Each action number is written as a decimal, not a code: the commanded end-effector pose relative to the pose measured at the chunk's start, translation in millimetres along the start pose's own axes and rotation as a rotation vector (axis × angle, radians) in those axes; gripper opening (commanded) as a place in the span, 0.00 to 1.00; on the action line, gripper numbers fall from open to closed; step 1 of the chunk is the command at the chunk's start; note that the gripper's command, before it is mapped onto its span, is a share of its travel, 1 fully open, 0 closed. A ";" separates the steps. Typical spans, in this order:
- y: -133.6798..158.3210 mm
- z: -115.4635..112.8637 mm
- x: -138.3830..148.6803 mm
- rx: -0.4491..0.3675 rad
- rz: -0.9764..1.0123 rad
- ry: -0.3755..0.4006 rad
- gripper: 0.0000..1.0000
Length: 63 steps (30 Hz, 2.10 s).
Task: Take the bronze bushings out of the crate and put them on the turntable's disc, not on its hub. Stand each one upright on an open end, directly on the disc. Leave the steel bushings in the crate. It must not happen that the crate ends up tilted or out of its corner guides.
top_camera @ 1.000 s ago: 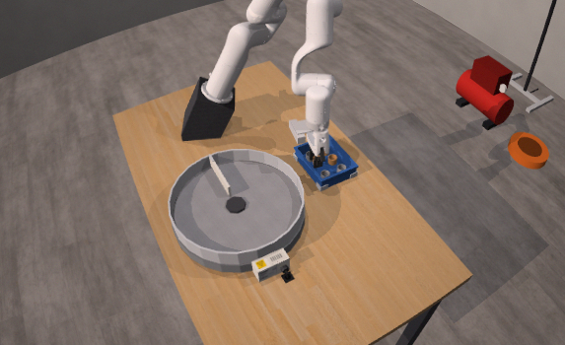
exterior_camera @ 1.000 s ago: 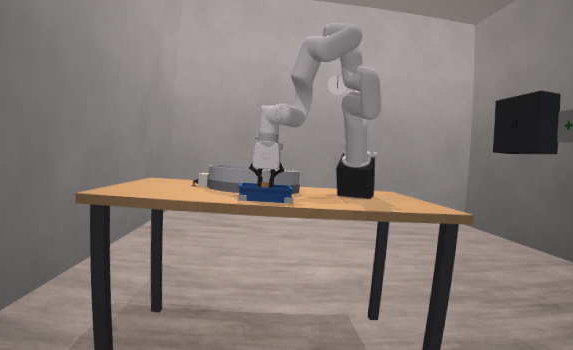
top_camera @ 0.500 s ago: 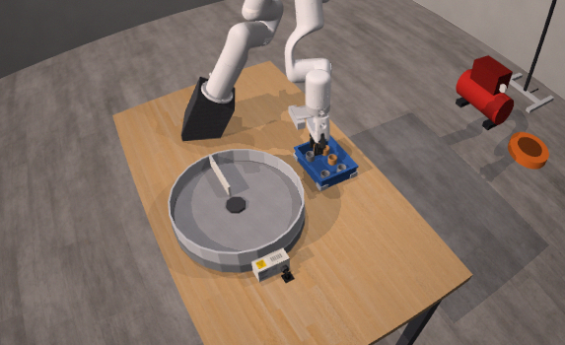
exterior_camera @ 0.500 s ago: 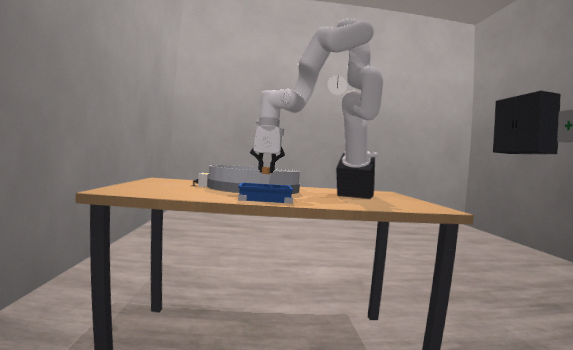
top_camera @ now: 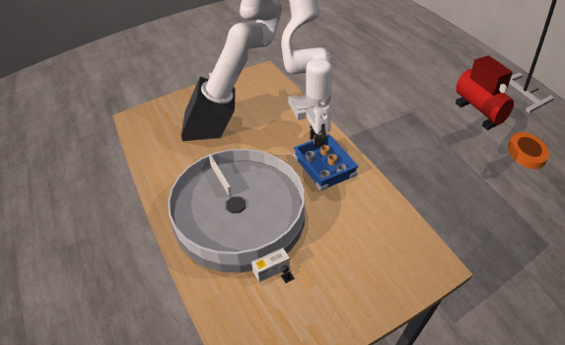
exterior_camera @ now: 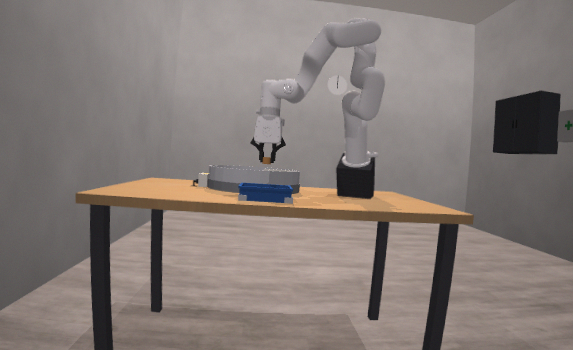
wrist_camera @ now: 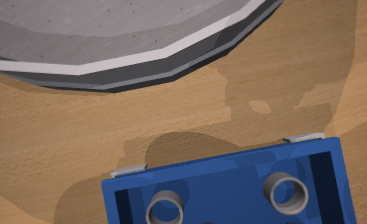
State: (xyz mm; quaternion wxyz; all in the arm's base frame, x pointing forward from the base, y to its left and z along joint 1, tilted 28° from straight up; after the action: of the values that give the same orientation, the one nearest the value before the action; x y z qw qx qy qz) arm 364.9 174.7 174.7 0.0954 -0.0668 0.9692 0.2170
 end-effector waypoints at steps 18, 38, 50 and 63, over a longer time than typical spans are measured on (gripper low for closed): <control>-10.3 -1.7 0.6 0.000 -0.001 -0.003 0.00; -181.5 -1.6 25.6 0.000 -0.001 -0.003 0.00; -237.7 -1.5 33.8 0.000 -0.001 -0.003 0.00; -238.2 0.5 33.9 0.000 -0.001 -0.003 0.00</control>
State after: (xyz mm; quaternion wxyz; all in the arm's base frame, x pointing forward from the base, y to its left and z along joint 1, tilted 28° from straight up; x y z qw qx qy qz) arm 371.6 -41.9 71.0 0.0956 -0.0671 0.9690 0.2178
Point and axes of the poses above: the point where the finger pads meet when closed, its own z axis out along the fingers, its own x axis across the jaws, y = z × x, the point moved 3 cm from there along -z, back along the fingers, and after that the axes turned 15 degrees about -z, right-handed, at the moved point
